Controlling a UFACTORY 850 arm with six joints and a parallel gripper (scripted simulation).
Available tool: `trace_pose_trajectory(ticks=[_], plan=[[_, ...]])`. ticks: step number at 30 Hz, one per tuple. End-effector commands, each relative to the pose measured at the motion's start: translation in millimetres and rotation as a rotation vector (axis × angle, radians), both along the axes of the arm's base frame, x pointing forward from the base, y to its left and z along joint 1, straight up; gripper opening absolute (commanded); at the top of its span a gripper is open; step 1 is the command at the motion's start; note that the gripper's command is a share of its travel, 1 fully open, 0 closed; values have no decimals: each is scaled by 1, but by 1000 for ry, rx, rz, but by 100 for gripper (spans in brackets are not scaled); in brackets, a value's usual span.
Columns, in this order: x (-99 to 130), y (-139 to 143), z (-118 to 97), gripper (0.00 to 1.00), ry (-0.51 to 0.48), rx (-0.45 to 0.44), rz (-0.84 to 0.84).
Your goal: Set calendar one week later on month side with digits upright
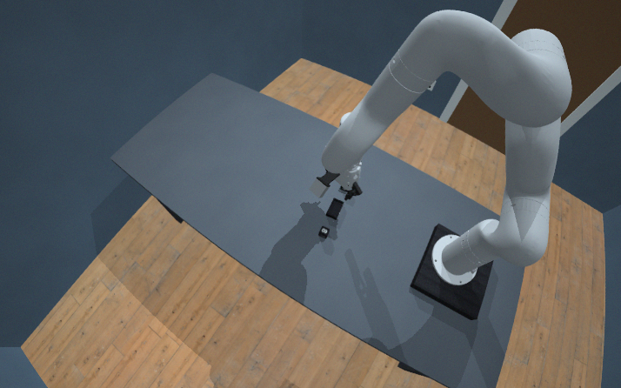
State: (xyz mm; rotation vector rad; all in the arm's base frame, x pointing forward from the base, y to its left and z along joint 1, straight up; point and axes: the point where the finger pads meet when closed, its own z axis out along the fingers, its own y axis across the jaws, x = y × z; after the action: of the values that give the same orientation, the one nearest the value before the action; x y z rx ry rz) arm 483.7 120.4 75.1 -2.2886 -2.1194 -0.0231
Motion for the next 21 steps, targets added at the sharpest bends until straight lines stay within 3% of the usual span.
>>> trace_pose_trajectory(ticks=[1, 21], plan=[[4, -11, 0, 100, -1, -26, -172], [11, -44, -2, 100, 6, -27, -667]])
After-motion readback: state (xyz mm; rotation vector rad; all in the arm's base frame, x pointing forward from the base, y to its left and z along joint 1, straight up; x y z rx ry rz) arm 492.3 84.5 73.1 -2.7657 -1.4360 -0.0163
